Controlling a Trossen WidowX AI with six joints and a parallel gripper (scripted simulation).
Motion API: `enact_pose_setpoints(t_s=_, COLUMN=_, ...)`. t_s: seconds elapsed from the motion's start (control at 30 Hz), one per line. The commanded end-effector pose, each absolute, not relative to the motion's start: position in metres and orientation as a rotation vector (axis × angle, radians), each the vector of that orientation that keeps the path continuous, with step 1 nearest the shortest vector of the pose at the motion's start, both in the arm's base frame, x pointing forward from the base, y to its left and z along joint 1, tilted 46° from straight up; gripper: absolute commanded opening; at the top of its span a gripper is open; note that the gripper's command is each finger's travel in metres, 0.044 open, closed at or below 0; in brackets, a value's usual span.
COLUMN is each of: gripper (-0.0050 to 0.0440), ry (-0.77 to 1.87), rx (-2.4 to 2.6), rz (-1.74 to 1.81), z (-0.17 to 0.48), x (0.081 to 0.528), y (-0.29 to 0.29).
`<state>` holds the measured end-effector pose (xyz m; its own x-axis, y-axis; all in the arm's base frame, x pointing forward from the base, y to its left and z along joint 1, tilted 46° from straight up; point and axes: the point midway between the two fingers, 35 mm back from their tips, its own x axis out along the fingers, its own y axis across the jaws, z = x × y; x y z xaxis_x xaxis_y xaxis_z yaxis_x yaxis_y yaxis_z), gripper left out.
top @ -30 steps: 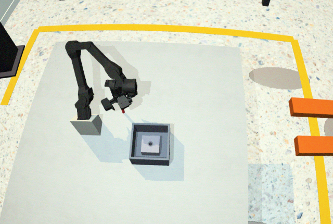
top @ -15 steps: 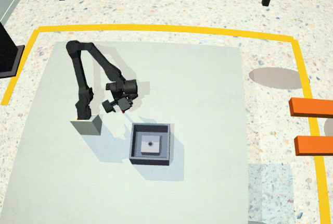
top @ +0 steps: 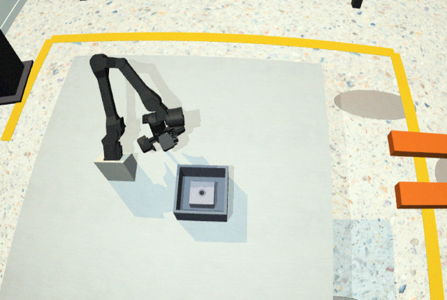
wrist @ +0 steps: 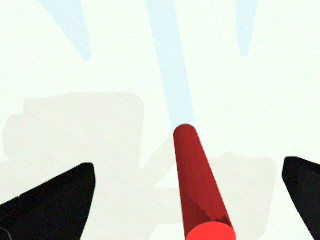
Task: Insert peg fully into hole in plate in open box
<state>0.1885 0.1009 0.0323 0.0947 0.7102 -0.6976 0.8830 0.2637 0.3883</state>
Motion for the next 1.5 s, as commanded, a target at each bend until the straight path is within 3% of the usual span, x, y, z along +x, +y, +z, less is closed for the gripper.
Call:
enact_pose_setpoints(t_s=0.0, gripper=0.0272, ry=1.663, rx=1.492, rz=-0.250, z=0.031, x=0.187, y=0.102)
enact_pose_setpoints(t_s=0.03, gripper=0.0248, ry=1.663, rx=1.492, rz=-0.250, z=0.031, x=0.187, y=0.102)
enact_pose_setpoints(t_s=0.1, gripper=0.0248, ry=1.663, rx=1.492, rz=-0.250, z=0.031, x=0.187, y=0.102)
enact_pose_setpoints(t_s=0.27, gripper=0.0128, ry=1.663, rx=1.492, rz=-0.250, z=0.031, x=0.187, y=0.102)
enact_pose_setpoints(t_s=0.67, gripper=0.0075, ry=1.663, rx=1.492, rz=-0.250, z=0.031, x=0.187, y=0.102)
enact_pose_setpoints(t_s=1.0, gripper=0.0000, ry=1.663, rx=1.492, rz=-0.250, z=0.031, x=0.187, y=0.102)
enact_pose_setpoints(t_s=1.47, gripper=0.0000, ry=1.655, rx=1.479, rz=-0.269, z=0.049, x=0.190, y=0.075)
